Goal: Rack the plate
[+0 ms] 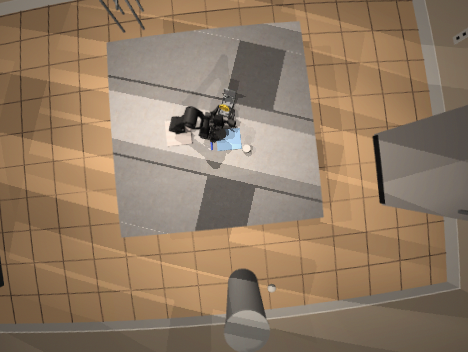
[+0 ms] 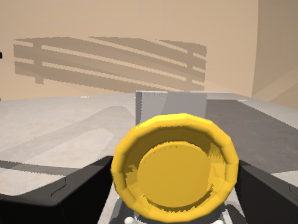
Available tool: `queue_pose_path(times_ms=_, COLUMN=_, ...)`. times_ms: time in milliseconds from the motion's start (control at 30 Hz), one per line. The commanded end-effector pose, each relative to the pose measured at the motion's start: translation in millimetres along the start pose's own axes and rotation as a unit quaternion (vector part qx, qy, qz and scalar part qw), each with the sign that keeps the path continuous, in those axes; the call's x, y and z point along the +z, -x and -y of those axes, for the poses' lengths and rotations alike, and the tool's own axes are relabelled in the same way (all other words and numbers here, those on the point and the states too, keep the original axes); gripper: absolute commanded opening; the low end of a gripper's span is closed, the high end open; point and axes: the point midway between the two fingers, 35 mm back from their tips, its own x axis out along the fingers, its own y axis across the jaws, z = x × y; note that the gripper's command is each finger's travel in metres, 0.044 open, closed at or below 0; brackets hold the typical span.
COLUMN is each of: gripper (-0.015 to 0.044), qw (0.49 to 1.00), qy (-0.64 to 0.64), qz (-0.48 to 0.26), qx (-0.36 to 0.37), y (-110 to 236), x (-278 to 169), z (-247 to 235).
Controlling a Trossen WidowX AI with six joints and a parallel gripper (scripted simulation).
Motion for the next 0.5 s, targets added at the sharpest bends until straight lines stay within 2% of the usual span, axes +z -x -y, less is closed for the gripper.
queue_pose_path(times_ms=0, gripper=0.0400, qw=1.000, qy=0.000, qz=0.000, qx=0.000, y=0, x=0, z=0)
queue_pose_path(times_ms=233, gripper=0.0400, qw=1.000, qy=0.000, qz=0.000, qx=0.000, y=0, x=1, z=0)
queue_pose_path(times_ms=467, gripper=0.0400, qw=1.000, qy=-0.001, qz=0.001, qx=0.000, y=-1, x=57, z=10)
